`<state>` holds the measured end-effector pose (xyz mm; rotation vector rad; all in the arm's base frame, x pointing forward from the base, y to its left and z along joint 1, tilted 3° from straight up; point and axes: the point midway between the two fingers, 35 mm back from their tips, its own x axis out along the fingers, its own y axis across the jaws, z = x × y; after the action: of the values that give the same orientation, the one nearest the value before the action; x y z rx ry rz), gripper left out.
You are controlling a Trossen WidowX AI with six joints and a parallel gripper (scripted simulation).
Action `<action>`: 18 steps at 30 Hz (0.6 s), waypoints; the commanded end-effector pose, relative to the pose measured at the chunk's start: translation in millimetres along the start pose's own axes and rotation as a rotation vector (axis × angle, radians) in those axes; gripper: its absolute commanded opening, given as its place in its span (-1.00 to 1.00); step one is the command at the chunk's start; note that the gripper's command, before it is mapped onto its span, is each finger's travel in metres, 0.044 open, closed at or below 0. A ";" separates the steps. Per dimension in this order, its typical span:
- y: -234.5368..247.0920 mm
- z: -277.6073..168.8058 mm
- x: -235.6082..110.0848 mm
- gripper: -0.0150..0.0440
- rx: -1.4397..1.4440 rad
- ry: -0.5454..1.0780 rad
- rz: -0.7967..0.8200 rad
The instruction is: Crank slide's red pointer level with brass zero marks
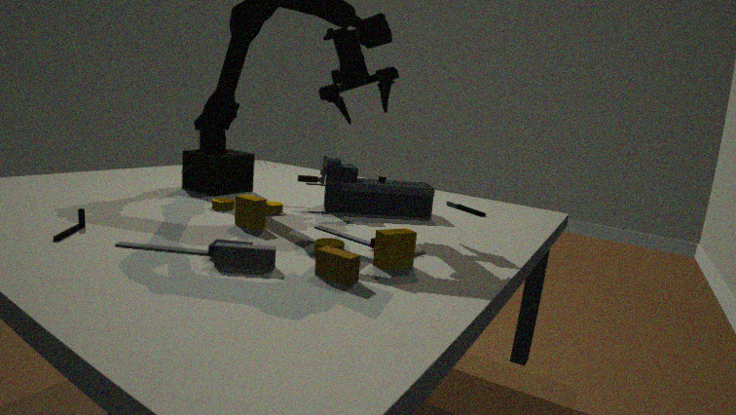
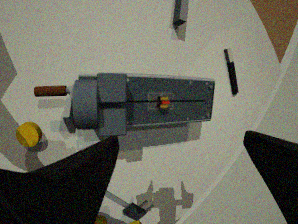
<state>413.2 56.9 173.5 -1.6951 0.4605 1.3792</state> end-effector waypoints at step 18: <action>-40.1 8.1 34.0 1.00 -0.763 -0.078 0.171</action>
<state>444.9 89.5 161.4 -2.1595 0.0824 1.8233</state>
